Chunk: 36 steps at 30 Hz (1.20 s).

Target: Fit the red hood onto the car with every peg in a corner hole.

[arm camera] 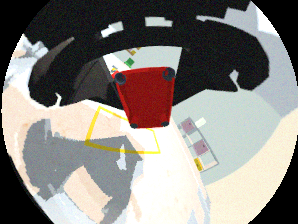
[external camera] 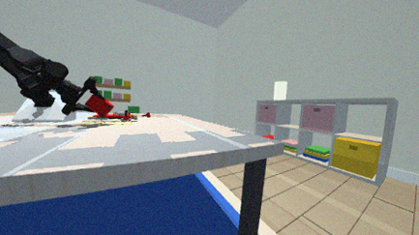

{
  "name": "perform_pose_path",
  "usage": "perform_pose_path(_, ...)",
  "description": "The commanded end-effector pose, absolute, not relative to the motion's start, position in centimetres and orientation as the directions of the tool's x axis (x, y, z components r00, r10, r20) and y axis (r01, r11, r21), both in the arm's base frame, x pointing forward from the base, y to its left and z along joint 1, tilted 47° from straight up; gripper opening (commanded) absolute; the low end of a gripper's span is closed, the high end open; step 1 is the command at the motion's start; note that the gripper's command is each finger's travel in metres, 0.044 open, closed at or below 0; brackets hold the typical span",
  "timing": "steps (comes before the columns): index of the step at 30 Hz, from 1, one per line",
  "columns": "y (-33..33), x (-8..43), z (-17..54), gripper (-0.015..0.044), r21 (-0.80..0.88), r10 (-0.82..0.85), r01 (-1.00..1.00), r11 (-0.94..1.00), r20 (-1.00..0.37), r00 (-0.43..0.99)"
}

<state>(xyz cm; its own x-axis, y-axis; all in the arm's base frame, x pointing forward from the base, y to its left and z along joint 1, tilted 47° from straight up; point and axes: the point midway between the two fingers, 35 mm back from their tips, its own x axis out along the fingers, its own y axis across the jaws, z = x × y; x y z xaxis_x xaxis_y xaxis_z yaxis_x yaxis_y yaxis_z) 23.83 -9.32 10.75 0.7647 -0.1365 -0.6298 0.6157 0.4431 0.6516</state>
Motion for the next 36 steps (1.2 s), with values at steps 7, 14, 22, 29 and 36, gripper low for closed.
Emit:
perform_pose_path(7,-9.8,23.7,10.3,0.0000,0.755,-0.129,0.643,0.129,-0.630,0.766)
perform_pose_path(14,-10.6,23.4,9.7,0.0000,0.775,-0.129,0.621,-0.112,-0.631,0.765)
perform_pose_path(22,-12.1,22.9,8.7,0.0000,0.738,-0.129,0.545,-0.397,-0.633,0.763)
perform_pose_path(29,-13.0,22.4,8.1,0.0000,0.702,-0.131,0.493,-0.515,-0.632,0.764)
perform_pose_path(36,-12.6,22.7,8.6,0.0079,0.723,-0.123,0.506,-0.470,-0.621,0.774)
